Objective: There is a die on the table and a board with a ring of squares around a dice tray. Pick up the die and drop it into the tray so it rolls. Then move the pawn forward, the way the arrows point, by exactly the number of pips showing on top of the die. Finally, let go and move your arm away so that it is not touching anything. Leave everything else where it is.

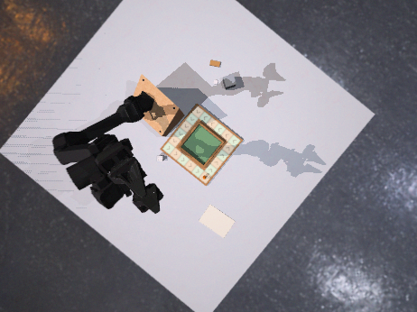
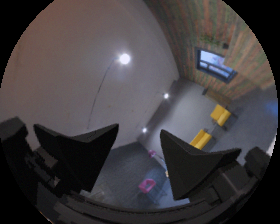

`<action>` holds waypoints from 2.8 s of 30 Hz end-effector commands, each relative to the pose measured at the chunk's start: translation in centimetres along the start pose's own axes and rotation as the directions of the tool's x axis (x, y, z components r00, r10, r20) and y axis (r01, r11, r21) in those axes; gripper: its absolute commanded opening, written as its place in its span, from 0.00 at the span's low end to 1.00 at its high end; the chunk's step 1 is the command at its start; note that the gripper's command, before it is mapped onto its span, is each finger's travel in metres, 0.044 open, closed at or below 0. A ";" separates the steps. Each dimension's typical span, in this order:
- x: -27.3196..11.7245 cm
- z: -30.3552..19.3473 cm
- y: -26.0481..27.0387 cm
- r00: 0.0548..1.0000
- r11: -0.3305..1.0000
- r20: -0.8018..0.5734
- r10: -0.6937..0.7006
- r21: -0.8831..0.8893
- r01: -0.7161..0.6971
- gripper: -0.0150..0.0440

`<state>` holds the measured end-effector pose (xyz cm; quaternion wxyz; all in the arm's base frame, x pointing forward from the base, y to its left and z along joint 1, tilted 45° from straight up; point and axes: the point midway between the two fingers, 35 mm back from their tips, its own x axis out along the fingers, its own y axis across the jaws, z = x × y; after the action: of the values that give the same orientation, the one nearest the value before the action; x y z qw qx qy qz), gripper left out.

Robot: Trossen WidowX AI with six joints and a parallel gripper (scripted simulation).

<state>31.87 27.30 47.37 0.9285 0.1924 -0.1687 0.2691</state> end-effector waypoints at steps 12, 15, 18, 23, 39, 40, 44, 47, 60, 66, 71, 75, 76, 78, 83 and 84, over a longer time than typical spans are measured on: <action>-5.5 -7.2 -20.5 0.799 0.738 -0.263 -0.541 -0.605 0.300 0.72; -8.4 -8.4 -24.9 0.692 0.629 -0.296 -0.658 -0.721 0.290 0.72; -11.8 -9.2 -29.0 0.566 0.525 -0.319 -0.760 -0.815 0.246 0.72; -18.6 -10.2 -34.6 0.324 0.389 -0.337 -0.884 -0.914 0.111 0.72; -44.0 -10.9 -40.0 -0.511 0.524 -0.296 -0.807 -0.757 -0.391 0.72; -45.6 -10.9 -39.7 -0.556 0.558 -0.291 -0.779 -0.725 -0.403 0.72; -49.0 -10.9 -38.7 -0.654 0.642 -0.278 -0.704 -0.643 -0.417 0.72; -49.0 -10.9 -38.7 -0.654 0.642 -0.278 -0.704 -0.643 -0.417 0.72; -49.9 -11.8 -39.9 -0.654 0.642 -0.278 -0.703 -0.643 -0.417 0.72; -50.5 -12.1 -40.6 -0.654 0.642 -0.279 -0.703 -0.643 -0.417 0.72; -51.0 -12.4 -41.2 -0.654 0.642 -0.278 -0.703 -0.643 -0.417 0.72; -51.5 -12.5 -41.6 -0.654 0.642 -0.278 -0.703 -0.643 -0.417 0.72; -51.6 -12.6 -41.7 -0.654 0.642 -0.277 -0.703 -0.643 -0.417 0.72; -51.8 -12.7 -41.9 -0.654 0.642 -0.277 -0.704 -0.643 -0.418 0.72; -51.8 -12.7 -42.0 -0.654 0.642 -0.277 -0.704 -0.643 -0.418 0.59; -51.8 -12.7 -42.0 -0.654 0.642 -0.277 -0.704 -0.643 -0.418 0.54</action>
<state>16.88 -22.37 3.77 0.5256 -0.4359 0.7266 -0.0758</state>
